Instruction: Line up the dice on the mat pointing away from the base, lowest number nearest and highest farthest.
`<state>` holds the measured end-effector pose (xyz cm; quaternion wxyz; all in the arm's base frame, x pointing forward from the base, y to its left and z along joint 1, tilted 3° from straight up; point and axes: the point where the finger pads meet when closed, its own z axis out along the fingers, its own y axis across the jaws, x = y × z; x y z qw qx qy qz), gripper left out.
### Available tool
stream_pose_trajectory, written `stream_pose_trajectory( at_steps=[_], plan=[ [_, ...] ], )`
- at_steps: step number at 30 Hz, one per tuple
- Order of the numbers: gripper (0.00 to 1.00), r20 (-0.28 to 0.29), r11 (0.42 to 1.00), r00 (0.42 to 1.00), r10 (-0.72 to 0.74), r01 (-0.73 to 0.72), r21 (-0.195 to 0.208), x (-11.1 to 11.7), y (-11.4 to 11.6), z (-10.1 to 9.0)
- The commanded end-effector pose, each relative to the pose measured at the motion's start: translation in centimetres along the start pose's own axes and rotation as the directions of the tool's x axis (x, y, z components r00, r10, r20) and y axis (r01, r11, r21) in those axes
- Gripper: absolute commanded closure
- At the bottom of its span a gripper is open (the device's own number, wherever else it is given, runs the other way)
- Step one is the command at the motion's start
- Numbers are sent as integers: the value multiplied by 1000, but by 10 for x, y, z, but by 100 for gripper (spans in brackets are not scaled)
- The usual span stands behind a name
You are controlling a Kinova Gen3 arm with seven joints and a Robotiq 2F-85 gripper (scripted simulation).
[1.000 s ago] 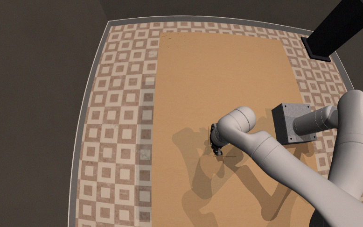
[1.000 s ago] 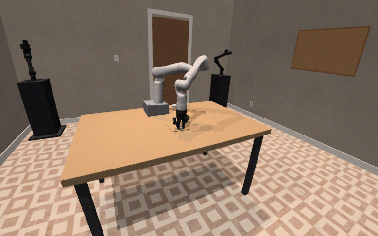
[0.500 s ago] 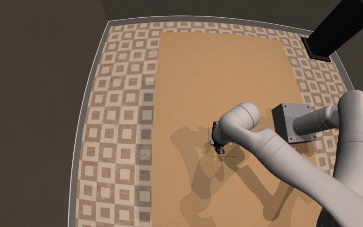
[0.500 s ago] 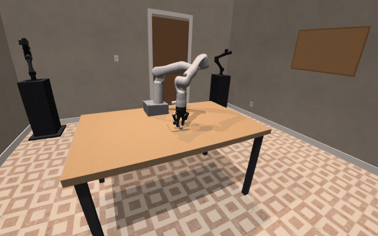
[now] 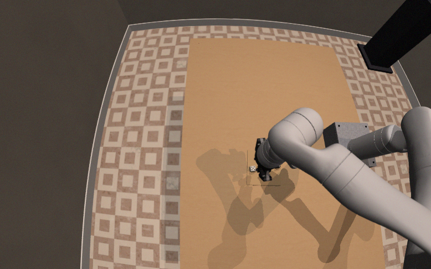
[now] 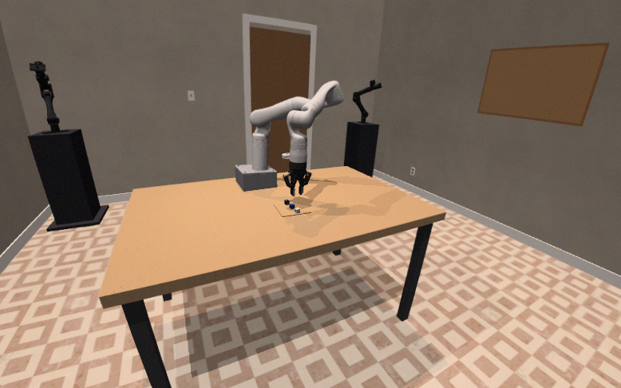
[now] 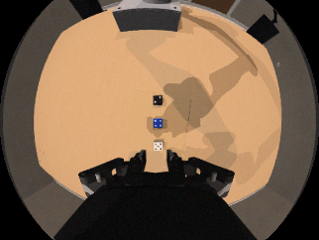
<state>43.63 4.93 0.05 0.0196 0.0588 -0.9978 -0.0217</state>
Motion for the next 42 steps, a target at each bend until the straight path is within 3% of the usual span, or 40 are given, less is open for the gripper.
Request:
stream_pose_trajectory(
  at_steps=[1, 6, 7, 30, 42],
  plan=[
    [65, 11, 1000, 1000, -4, 4, -6, -3, 3, -7],
    [65, 11, 1000, 1000, -4, 4, -6, -3, 3, -8],
    [0, 11, 1000, 1000, -4, 4, -6, -3, 3, -8],
    [0, 11, 1000, 1000, -4, 4, -6, -3, 3, -10],
    [0, 11, 1000, 1000, -4, 4, -6, -3, 3, -44]
  ],
)
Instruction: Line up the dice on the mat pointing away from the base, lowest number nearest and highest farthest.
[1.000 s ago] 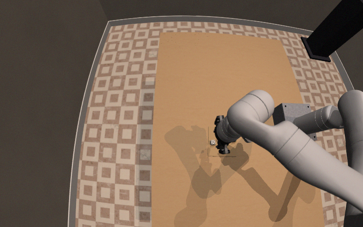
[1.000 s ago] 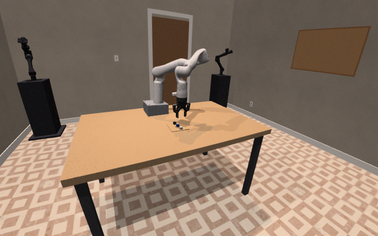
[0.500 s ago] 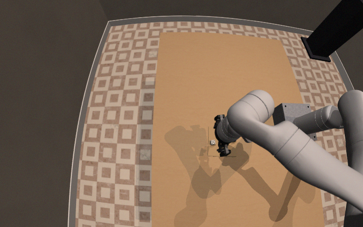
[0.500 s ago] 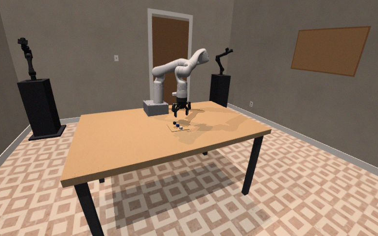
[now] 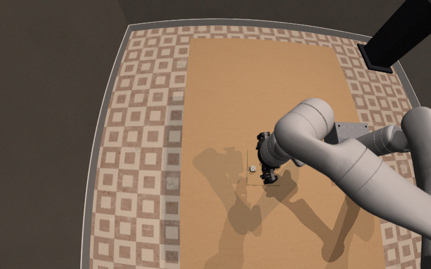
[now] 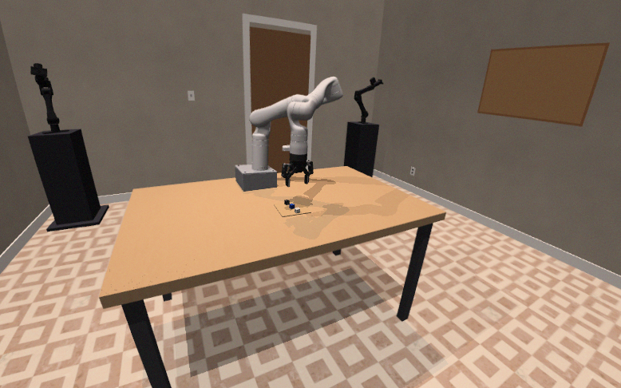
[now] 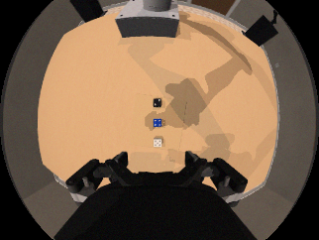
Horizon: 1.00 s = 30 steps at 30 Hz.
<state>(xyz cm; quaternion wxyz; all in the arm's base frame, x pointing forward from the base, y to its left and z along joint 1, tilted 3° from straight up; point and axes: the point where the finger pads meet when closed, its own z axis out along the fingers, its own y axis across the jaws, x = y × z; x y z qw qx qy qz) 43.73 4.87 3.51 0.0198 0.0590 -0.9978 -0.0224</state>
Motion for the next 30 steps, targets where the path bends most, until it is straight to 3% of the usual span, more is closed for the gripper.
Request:
stream_pose_trajectory(
  at_steps=[1, 11, 30],
  plan=[
    [0, 11, 1000, 1000, -3, 4, -5, -3, 2, -15],
    [0, 11, 1000, 1000, -3, 4, -5, -3, 2, -55],
    [0, 11, 1000, 1000, -3, 4, -5, -3, 2, -58]
  ],
)
